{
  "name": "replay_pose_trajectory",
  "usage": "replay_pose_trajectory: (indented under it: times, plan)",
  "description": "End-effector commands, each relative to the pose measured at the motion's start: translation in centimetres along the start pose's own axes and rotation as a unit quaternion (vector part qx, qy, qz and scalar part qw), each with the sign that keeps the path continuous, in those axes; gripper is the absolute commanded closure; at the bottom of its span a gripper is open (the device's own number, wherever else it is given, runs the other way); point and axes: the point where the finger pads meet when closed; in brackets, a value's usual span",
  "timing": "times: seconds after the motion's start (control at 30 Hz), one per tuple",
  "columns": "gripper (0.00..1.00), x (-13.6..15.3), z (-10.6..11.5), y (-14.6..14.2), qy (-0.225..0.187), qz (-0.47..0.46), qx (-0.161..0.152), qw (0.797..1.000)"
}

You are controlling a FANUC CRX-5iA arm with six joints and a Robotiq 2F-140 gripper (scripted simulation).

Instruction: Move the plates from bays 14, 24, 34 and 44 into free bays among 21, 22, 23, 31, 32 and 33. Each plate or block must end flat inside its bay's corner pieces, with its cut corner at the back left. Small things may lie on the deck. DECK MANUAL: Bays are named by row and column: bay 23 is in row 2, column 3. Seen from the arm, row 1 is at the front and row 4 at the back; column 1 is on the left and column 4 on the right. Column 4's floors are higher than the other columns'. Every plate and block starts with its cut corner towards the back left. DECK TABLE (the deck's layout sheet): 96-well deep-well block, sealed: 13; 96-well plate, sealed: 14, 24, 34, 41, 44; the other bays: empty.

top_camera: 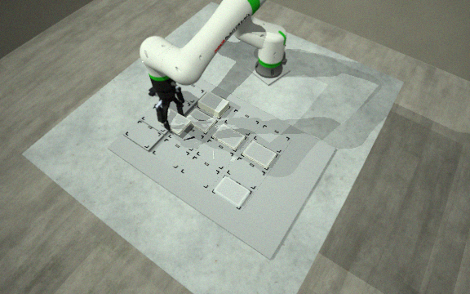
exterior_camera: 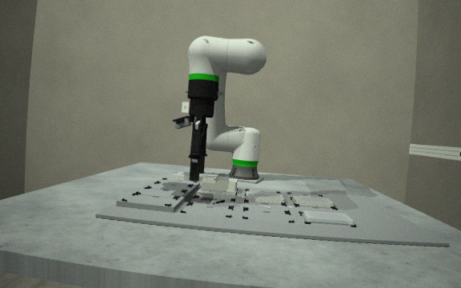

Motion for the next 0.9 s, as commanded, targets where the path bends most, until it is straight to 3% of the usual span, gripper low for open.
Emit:
replay_pose_trajectory:
  times: [0.0,0.87]
  plan:
    - [0.90,0.8,0.1,0.1,0.000,0.000,-0.001,1.000]
    - [0.90,6.5,0.1,1.3,0.000,0.000,-0.001,1.000]
Point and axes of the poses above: the point where the finger pads meet when closed, its own z axis back along the fingers, its own y axis across the jaws, x = y × z, and after that the axes turned 12 degrees about -z, right-handed
